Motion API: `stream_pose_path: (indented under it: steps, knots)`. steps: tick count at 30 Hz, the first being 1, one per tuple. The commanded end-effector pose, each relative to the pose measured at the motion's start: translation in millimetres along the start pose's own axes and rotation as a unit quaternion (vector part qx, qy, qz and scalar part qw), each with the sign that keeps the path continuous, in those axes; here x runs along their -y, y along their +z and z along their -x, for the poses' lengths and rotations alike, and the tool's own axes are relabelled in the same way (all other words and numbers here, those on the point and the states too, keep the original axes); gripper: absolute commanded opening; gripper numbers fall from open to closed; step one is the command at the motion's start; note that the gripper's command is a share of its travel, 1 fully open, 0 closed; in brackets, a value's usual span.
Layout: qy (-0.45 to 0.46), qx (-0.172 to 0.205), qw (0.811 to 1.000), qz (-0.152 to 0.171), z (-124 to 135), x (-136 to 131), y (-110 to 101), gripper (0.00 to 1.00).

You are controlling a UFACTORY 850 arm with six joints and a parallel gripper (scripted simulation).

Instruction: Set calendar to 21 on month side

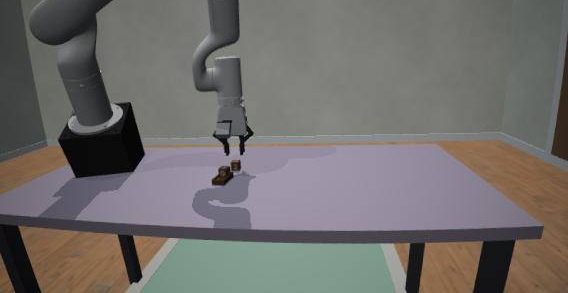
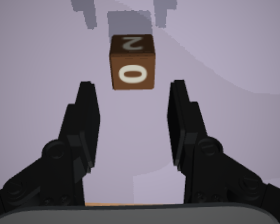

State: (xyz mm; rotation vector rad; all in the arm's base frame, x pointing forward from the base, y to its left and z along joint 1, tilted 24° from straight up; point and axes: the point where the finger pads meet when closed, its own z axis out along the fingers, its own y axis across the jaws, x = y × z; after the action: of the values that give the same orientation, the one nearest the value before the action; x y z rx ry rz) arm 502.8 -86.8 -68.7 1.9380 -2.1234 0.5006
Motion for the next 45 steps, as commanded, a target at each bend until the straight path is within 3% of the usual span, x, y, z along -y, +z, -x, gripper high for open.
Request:
stream_pose_path:
  steps: [1,12,45]
  knots:
    - [0.0,0.0,1.0,-0.001,0,1,6,0.47]
    - [0.0,0.0,1.0,-0.001,0,0,17,0.47]
    - [0.0,0.0,1.0,-0.001,0,0,18,0.47]
